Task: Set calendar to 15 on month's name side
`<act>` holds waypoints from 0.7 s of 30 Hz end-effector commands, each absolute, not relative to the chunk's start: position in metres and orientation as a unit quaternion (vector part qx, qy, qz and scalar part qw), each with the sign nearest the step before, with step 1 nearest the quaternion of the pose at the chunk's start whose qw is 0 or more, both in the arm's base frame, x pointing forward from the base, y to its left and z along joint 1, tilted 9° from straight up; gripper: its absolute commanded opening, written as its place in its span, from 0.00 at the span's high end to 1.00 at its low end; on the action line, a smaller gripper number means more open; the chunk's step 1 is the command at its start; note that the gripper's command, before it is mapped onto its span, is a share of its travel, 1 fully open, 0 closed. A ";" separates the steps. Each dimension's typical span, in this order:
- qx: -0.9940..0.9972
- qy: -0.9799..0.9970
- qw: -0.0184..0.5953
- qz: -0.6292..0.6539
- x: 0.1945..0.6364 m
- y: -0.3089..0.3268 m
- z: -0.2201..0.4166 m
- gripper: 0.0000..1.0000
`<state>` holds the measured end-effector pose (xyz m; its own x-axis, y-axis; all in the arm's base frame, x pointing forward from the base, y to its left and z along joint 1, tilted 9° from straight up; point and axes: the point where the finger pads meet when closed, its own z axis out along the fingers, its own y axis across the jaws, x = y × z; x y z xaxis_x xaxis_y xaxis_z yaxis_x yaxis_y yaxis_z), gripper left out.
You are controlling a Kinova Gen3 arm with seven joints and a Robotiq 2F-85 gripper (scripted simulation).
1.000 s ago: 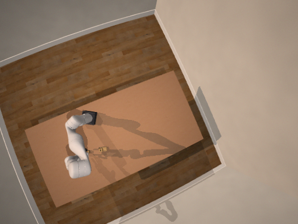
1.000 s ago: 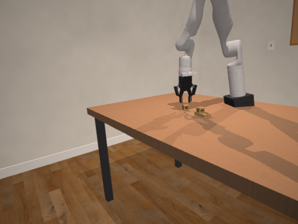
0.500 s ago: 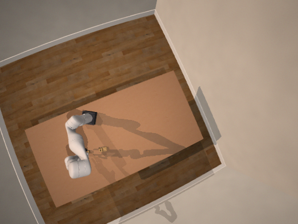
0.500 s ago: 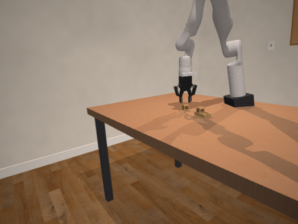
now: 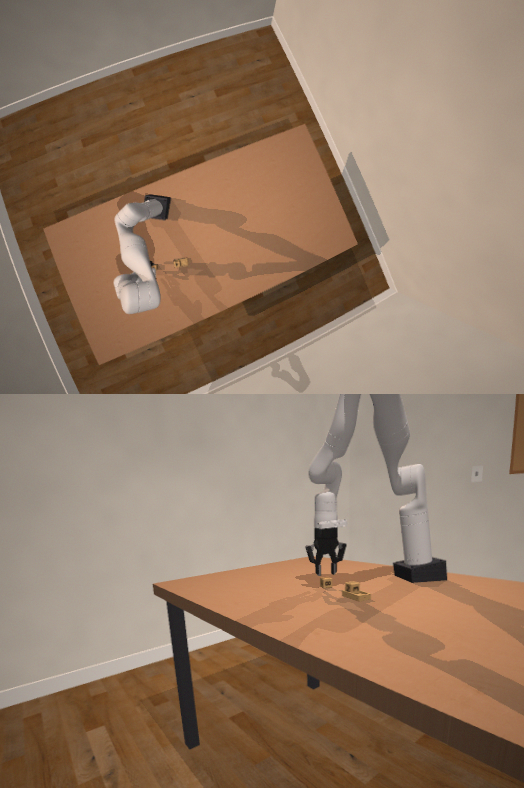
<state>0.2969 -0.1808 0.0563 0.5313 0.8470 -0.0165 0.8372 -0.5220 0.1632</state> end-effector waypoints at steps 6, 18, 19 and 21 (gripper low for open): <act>0.872 0.483 0.076 0.033 0.297 -0.181 0.057 0.52; 0.872 0.483 0.076 0.033 0.294 -0.178 0.081 0.52; 0.872 0.483 0.076 0.033 0.294 -0.178 0.084 0.52; 0.872 0.483 0.076 0.033 0.293 -0.178 0.087 0.52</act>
